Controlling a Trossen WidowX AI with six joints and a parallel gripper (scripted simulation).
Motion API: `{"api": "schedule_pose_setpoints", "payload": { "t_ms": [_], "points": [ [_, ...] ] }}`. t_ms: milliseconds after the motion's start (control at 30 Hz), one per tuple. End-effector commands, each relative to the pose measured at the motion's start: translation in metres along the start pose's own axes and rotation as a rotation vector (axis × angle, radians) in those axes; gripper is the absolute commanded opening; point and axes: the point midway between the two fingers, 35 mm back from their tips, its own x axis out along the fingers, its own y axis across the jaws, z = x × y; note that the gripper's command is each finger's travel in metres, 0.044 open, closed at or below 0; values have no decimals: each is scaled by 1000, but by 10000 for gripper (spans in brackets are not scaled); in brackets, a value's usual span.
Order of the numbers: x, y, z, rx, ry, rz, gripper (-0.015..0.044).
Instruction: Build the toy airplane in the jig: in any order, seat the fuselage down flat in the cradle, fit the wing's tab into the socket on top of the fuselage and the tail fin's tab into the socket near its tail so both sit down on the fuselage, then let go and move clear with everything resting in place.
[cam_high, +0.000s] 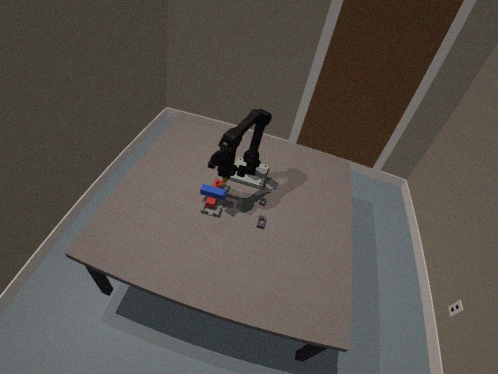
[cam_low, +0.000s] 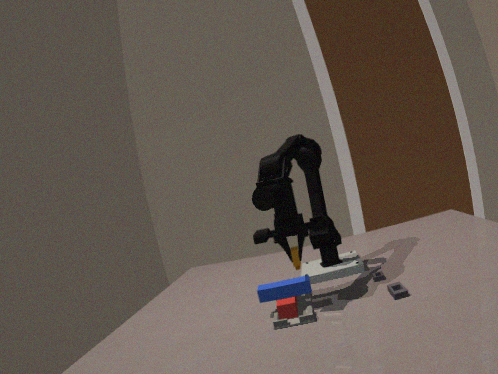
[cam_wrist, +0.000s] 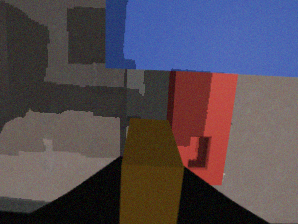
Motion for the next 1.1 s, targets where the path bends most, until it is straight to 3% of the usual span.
{"api": "schedule_pose_setpoints", "payload": {
  "t_ms": [0,433,533,1067],
  "points": [
    [3,-10,-5,-9,4,-3,0],
    [10,-42,-23,-28,8,-7,0],
    [10,-42,-23,-28,8,-7,66],
    [13,-43,-23,-28,8,-7,66]
  ]
}}
